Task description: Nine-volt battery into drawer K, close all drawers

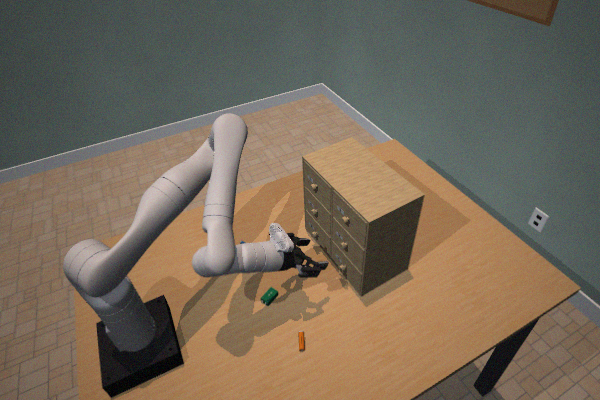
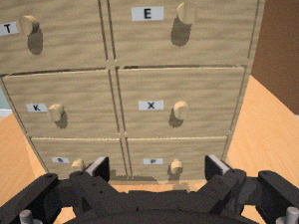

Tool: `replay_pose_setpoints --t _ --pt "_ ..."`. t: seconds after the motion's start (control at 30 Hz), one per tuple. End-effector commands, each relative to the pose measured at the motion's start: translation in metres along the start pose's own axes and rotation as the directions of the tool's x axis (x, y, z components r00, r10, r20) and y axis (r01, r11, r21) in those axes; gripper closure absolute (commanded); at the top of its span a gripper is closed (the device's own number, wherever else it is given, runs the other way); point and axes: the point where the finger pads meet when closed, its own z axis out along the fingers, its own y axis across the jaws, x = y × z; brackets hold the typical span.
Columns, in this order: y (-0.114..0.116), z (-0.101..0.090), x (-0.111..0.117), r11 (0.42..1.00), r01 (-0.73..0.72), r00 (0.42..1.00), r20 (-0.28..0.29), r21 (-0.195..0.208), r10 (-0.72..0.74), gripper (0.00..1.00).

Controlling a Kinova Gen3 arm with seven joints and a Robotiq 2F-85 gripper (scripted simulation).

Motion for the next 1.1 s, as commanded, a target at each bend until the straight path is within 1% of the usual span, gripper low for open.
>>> replay_pose_setpoints --t 0.0,1.07 --pt "0.0004 -0.0006 0.0019 1.000 -0.001 1.000 -0.003 0.001 0.001 0.00" --pt "0.0003 -0.0023 0.0041 1.000 -0.003 1.000 0.004 0.006 0.003 0.00"
